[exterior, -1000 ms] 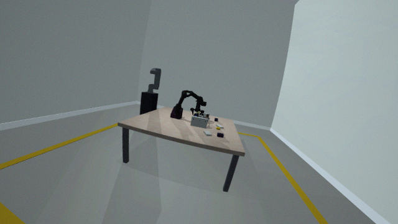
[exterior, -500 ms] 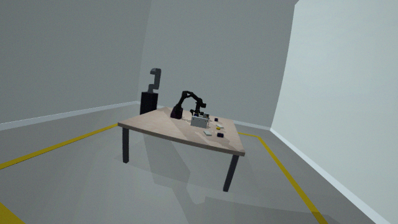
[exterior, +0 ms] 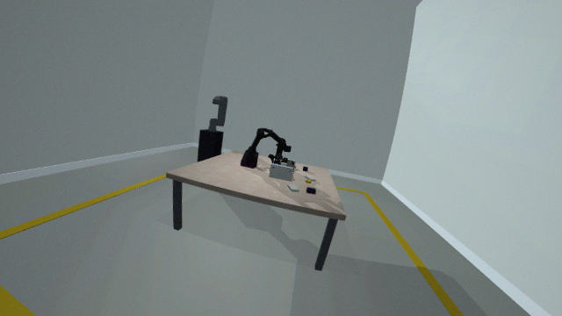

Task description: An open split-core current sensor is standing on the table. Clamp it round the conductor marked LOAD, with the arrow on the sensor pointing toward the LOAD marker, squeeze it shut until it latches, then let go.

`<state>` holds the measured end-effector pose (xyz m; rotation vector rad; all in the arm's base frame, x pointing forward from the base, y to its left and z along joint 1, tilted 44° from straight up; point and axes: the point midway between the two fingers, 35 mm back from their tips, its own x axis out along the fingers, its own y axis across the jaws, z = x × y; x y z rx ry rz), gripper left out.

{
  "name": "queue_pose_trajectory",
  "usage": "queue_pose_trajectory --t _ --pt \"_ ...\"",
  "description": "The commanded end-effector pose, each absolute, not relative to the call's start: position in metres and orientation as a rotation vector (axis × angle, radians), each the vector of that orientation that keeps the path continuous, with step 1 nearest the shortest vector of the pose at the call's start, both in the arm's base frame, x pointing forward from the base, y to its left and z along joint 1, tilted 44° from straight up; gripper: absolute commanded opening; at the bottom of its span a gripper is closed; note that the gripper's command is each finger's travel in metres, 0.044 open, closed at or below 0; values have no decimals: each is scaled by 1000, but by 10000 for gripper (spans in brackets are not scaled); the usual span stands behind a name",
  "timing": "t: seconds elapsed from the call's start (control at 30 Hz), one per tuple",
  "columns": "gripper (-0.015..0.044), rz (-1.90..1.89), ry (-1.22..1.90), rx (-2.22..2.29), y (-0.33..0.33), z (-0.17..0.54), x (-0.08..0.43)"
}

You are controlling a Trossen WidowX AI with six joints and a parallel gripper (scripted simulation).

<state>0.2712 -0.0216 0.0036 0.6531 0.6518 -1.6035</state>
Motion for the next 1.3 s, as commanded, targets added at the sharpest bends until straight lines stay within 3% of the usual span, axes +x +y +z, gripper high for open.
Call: queue_pose_trajectory --t 0.0,0.6,0.87,1.2,1.27 --pt "327 -1604 651 655 -22 4 271" --pt "207 -1604 651 655 -22 4 271" --pt "0 -1565 636 656 -17 8 272" --pt "0 -1584 643 657 -19 6 272" --pt "53 -1584 643 657 -19 6 272"
